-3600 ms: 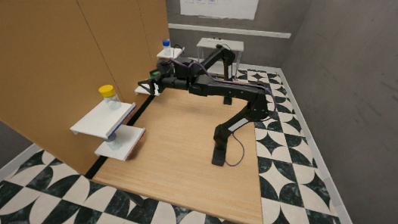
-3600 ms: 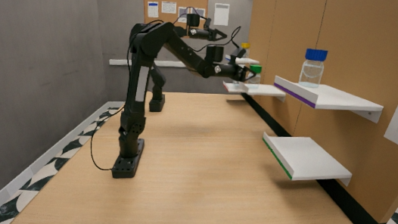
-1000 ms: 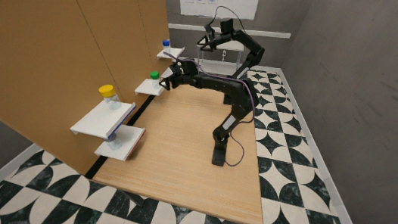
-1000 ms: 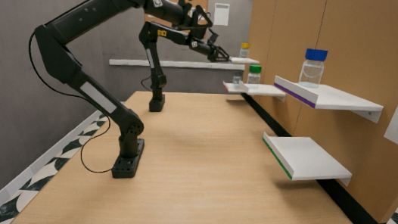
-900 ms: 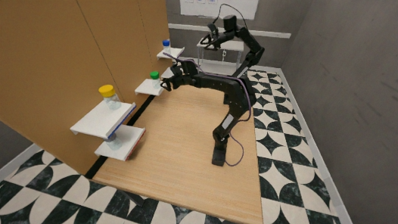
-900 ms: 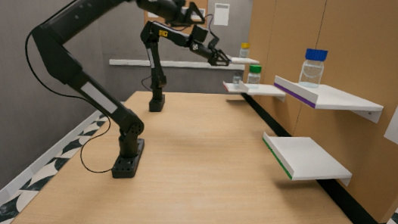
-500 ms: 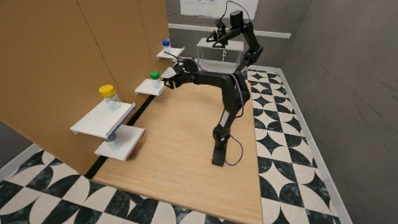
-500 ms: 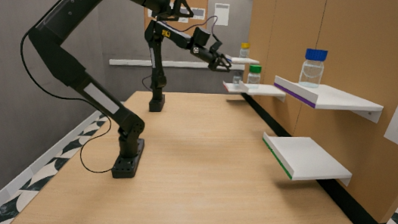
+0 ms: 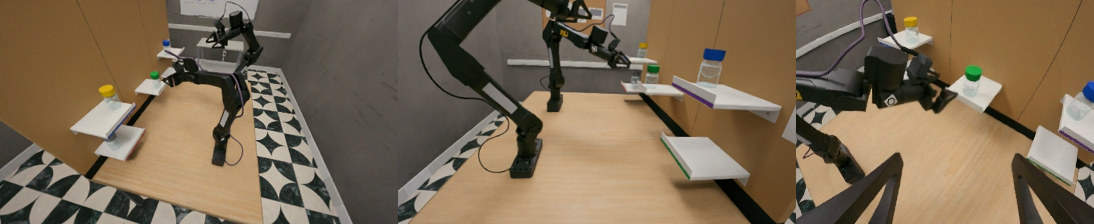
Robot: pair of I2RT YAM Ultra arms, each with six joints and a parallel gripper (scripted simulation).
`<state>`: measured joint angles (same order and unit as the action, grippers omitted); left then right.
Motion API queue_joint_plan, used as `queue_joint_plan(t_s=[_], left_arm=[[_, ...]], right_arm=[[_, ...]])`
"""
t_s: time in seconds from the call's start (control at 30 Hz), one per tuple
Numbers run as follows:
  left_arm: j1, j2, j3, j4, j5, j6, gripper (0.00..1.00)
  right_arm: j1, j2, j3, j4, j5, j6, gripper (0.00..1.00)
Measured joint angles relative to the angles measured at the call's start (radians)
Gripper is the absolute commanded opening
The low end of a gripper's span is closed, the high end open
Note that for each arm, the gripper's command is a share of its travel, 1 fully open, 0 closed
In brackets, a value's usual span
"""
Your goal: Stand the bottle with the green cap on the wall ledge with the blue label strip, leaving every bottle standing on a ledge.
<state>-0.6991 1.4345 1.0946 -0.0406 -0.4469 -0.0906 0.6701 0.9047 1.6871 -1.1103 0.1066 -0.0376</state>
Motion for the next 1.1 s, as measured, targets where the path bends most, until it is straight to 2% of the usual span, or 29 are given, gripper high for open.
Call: queue_joint_plan(t_s=[0.23,0.57,0.8,1.1], left_arm=[[0.02,0.043,-0.032,0.24,0.009,0.026,0.94],[0.066,0.249,-0.135,0.618,0.032,0.071,0.94],[0.07,0.274,-0.136,0.723,0.04,0.086,0.94],[0.071,0.274,-0.136,0.754,0.041,0.089,0.94]], right_arm=[[0.0,0.0,0.0,0.0,0.001,0.0,0.89],[0.0,0.0,0.0,0.0,0.001,0.0,0.89],[0.0,0.0,0.0,0.0,0.001,0.0,0.89],[0.0,0.0,0.0,-0.001,0.001,0.001,0.89]])
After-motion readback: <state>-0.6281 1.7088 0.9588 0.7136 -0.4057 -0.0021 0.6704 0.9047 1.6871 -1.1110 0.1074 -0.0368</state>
